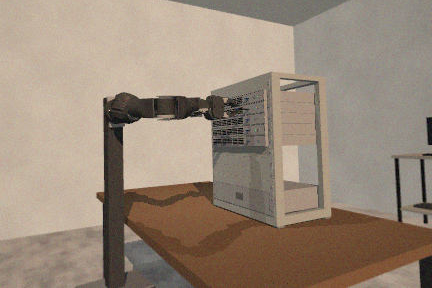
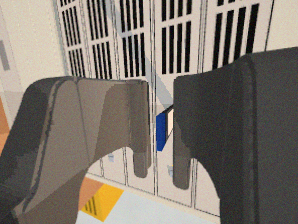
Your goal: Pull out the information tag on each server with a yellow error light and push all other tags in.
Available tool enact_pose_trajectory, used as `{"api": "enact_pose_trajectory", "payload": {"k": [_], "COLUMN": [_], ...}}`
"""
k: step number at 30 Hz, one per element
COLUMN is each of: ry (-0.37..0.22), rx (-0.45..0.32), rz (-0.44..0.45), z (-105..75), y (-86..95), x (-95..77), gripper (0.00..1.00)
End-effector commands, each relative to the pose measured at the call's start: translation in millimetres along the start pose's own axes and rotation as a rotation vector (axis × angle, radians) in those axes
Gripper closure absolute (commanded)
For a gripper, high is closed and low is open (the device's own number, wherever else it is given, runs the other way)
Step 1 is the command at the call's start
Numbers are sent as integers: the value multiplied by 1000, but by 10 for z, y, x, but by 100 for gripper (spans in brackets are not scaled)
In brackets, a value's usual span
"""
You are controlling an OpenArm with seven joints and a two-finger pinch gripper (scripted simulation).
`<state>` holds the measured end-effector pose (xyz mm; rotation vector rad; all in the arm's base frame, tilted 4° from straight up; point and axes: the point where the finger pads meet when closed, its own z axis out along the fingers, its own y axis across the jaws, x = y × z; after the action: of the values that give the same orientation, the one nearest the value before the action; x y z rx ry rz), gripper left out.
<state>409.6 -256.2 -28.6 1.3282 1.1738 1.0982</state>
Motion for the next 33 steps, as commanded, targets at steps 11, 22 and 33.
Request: {"api": "enact_pose_trajectory", "payload": {"k": [11,22,33], "ry": [-6,-6,-4], "rx": [-7,-7,-8], "rz": [3,3,2], "z": [4,4,-99], "y": [13,13,15], "x": [-16,-16,-10], "gripper": [90,90,90]}}
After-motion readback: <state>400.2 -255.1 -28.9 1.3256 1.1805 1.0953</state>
